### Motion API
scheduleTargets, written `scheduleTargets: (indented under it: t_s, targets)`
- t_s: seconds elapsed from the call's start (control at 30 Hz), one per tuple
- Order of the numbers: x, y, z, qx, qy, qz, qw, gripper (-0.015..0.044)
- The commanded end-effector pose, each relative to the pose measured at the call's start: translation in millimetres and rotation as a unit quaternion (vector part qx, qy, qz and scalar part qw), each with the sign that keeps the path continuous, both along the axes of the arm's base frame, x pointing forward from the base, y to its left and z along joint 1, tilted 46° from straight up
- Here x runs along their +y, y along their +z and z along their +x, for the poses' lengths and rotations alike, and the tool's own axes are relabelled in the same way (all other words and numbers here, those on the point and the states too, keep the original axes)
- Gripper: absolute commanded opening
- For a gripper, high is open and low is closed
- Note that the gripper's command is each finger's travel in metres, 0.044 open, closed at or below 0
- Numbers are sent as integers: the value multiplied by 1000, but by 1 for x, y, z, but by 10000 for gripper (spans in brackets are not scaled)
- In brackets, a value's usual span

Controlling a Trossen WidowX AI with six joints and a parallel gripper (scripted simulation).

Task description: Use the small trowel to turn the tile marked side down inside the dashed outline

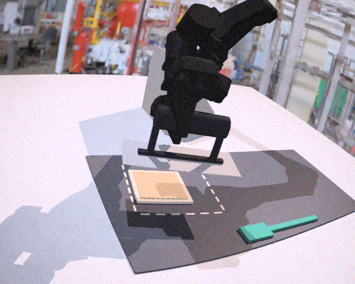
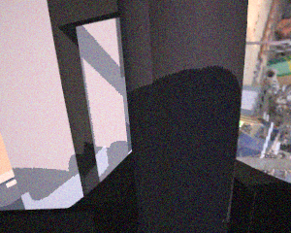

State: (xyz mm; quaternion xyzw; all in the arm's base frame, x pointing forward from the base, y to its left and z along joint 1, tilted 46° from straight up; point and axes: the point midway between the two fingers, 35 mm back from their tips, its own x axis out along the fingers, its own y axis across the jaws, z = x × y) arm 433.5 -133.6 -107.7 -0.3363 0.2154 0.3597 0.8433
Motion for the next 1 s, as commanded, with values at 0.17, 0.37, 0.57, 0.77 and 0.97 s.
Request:
scheduleTargets:
  t_s: [0.17, 0.37, 0.57, 0.77, 0.97]
  targets:
    - [-30, -28, -4, -6, -3, 1, 1000, 0]
    - [-47, -52, -12, 4, -11, 6, 1000, 0]
    - [-61, -74, -21, 5, -14, 10, 1000, 0]
    - [-74, -97, -31, -1, -14, 16, 1000, 0]
    - [-85, -119, -43, -8, -15, 22, 1000, 0]
